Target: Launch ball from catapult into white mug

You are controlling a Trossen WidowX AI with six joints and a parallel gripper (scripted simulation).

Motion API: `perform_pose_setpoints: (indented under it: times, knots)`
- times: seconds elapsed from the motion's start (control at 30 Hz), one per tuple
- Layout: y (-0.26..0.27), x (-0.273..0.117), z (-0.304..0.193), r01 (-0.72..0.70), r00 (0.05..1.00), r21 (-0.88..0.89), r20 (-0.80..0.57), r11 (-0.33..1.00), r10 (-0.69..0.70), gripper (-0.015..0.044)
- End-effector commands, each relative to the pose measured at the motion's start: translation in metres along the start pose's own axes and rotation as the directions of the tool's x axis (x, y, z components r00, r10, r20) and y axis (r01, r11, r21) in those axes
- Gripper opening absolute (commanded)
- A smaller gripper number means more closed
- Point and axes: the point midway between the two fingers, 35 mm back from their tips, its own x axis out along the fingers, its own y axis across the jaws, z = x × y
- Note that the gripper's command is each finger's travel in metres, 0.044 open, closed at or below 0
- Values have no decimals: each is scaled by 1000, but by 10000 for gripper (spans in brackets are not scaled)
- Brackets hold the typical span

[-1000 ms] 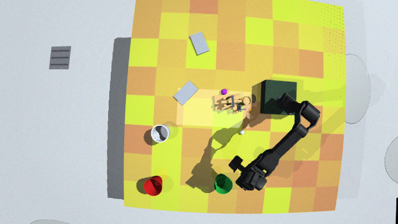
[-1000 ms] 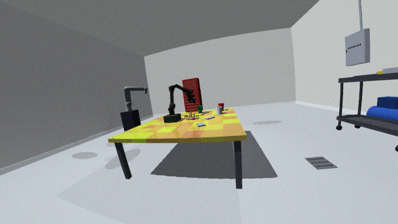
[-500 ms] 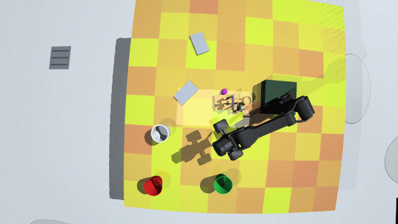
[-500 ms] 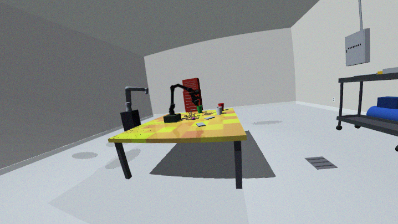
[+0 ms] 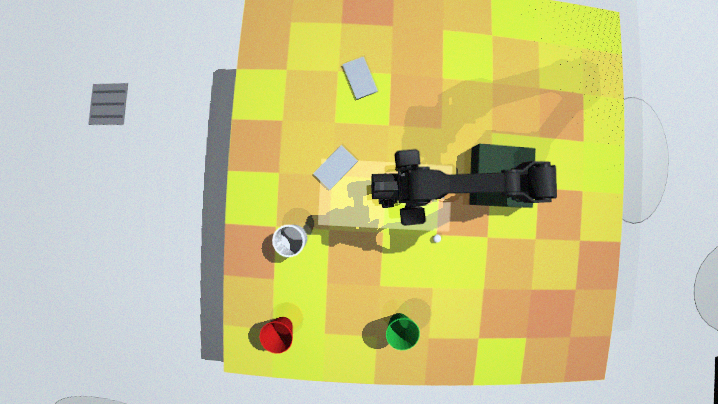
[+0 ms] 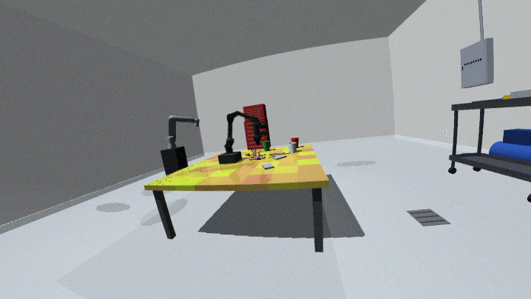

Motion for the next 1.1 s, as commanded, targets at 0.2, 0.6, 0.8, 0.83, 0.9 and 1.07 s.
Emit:
perform_pose_setpoints:
  times: [0.2, 0.6, 0.8, 0.83, 0.9, 1.07]
  knots:
    - [-14, 45, -2, 6, 1000, 23, -28, 1000, -5, 440]
    - [-15, 58, -2, 6, 1000, 23, -28, 1000, -5, 440]
    - [-15, 67, -2, 6, 1000, 23, -28, 1000, -5, 440]
    - [-15, 69, -2, 6, 1000, 23, -28, 1000, -5, 440]
    - [-15, 72, -2, 6, 1000, 23, -28, 1000, -5, 440]
    - [-15, 80, -2, 6, 1000, 23, -28, 1000, -5, 440]
